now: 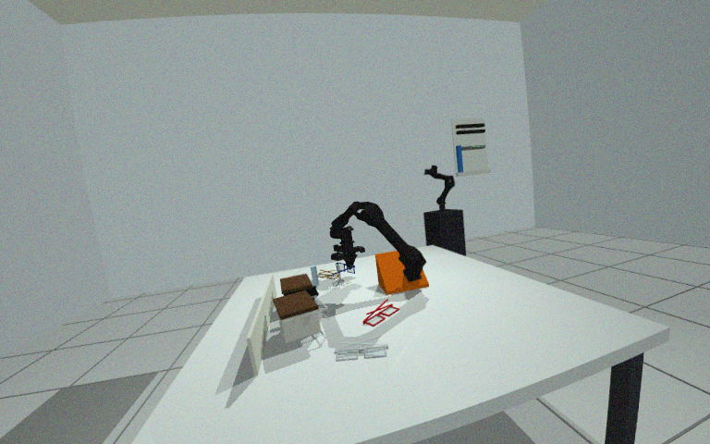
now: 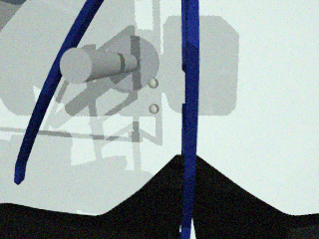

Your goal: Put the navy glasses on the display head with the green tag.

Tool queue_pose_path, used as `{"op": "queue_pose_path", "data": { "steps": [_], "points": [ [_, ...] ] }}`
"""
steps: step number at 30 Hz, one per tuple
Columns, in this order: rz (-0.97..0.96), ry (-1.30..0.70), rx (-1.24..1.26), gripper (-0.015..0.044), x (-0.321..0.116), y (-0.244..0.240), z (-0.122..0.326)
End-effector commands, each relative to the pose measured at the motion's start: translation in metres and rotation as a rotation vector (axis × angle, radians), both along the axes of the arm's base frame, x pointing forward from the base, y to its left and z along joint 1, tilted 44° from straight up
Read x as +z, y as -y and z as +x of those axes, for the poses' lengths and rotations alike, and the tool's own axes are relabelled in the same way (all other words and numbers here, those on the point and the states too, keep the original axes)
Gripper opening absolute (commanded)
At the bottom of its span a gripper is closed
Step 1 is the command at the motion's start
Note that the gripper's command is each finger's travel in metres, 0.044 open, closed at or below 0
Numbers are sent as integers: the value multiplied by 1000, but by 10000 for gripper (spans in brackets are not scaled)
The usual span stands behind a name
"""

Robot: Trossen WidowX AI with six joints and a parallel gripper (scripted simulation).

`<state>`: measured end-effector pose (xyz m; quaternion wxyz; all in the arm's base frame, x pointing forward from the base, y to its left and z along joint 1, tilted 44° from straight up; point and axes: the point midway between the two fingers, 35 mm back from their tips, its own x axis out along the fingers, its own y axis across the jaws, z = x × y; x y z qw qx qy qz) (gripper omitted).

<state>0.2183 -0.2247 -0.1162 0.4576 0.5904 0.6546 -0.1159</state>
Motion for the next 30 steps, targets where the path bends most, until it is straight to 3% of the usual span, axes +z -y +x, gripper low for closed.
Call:
{"op": "queue_pose_path", "data": {
  "steps": [1, 30],
  "points": [
    [0, 0, 4, 0, 1, -2, -3],
    [0, -1, 4, 0, 1, -5, -20]
  ]
}}
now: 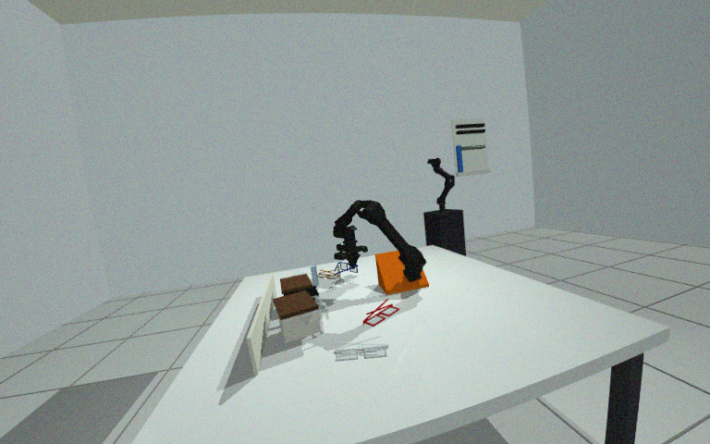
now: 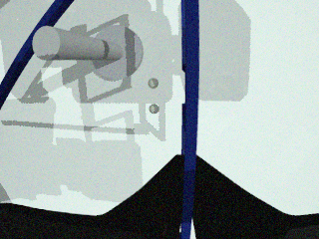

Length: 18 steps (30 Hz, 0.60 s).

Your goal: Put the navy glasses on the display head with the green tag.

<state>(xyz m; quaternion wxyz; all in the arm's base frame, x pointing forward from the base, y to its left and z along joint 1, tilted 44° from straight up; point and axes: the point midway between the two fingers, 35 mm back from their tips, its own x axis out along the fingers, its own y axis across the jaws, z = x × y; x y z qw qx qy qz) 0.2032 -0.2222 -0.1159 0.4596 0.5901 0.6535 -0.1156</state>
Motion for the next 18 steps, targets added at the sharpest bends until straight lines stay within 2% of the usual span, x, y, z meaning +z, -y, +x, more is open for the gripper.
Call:
{"op": "queue_pose_path", "data": {
  "steps": [1, 18],
  "points": [
    [2, -5, 4, 0, 1, -3, -5],
    [2, -5, 4, 0, 3, -6, -14]
  ]
}}
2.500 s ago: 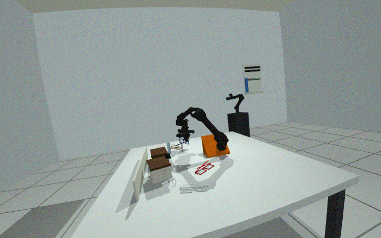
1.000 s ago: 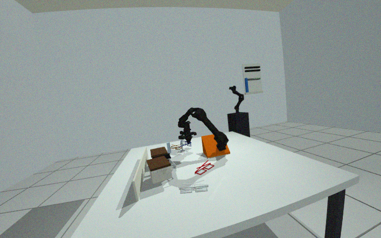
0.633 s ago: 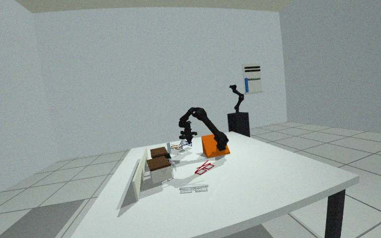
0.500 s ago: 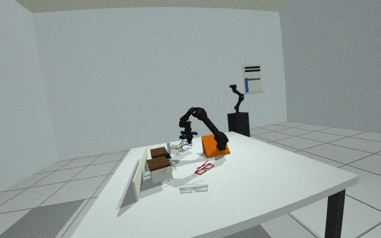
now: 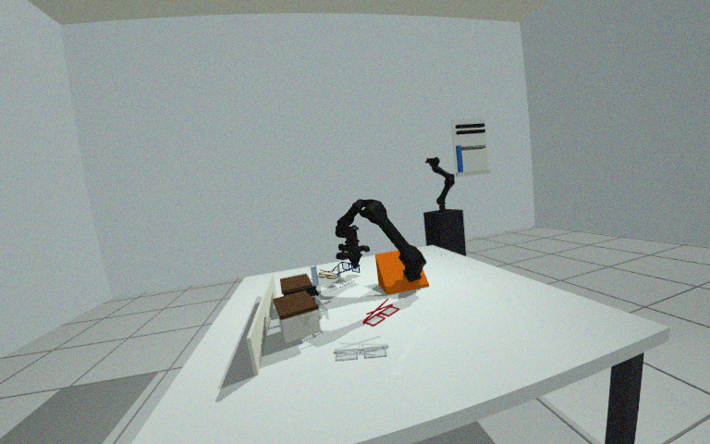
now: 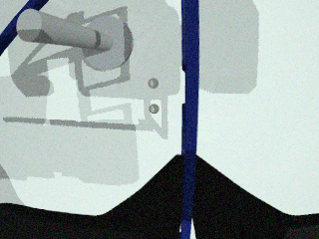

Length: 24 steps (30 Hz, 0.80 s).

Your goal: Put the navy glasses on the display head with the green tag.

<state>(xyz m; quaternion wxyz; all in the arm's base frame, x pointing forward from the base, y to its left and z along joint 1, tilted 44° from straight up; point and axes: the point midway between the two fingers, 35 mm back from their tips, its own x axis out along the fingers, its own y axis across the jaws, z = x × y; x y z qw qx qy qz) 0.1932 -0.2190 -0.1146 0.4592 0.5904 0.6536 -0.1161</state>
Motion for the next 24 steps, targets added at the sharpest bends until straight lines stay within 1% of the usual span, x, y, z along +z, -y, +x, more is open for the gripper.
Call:
{"op": "queue_pose_path", "data": {
  "steps": [1, 24],
  "points": [
    [2, -4, 5, 0, 1, -3, -5],
    [3, -5, 5, 0, 5, -9, -15]
  ]
}}
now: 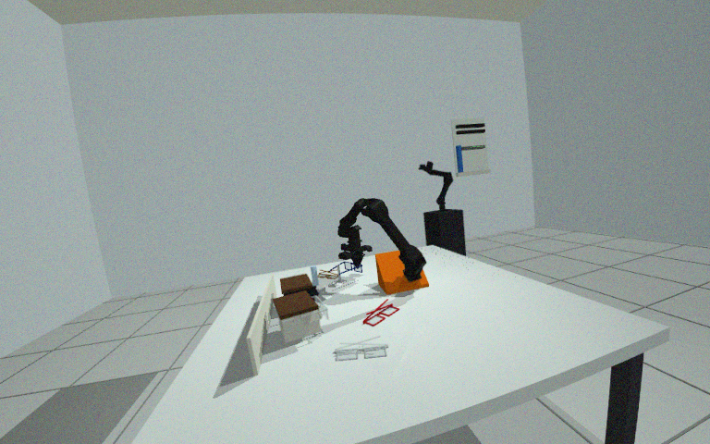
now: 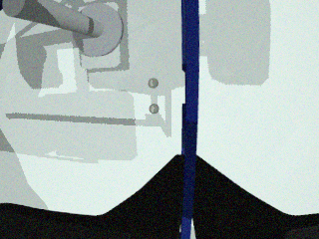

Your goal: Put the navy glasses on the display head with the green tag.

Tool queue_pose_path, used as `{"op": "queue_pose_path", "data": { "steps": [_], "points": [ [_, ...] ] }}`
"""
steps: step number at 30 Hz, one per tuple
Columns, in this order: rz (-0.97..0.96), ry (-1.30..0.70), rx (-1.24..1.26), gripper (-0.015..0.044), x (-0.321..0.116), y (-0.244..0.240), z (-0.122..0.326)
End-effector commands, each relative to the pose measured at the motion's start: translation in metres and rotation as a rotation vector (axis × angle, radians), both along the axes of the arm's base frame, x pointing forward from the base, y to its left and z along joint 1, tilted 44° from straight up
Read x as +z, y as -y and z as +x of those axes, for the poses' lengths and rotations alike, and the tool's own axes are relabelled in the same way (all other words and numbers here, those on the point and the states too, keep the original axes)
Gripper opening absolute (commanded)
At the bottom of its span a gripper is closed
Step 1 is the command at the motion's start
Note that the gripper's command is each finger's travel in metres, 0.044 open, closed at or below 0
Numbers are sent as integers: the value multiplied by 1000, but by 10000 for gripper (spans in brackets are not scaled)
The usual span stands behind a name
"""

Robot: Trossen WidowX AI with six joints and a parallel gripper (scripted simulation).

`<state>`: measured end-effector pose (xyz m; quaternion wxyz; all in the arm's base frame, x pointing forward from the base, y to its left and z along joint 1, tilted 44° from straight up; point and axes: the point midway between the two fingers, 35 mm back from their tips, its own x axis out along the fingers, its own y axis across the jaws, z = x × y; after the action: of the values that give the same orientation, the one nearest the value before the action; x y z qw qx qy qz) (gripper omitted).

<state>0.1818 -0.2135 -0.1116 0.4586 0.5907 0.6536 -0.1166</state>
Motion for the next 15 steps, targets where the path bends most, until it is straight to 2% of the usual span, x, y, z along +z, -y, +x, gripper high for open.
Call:
{"op": "queue_pose_path", "data": {
  "steps": [1, 15],
  "points": [
    [2, -4, 6, 0, 2, -4, -4],
    [3, -4, 6, 0, 5, -8, -10]
  ]
}}
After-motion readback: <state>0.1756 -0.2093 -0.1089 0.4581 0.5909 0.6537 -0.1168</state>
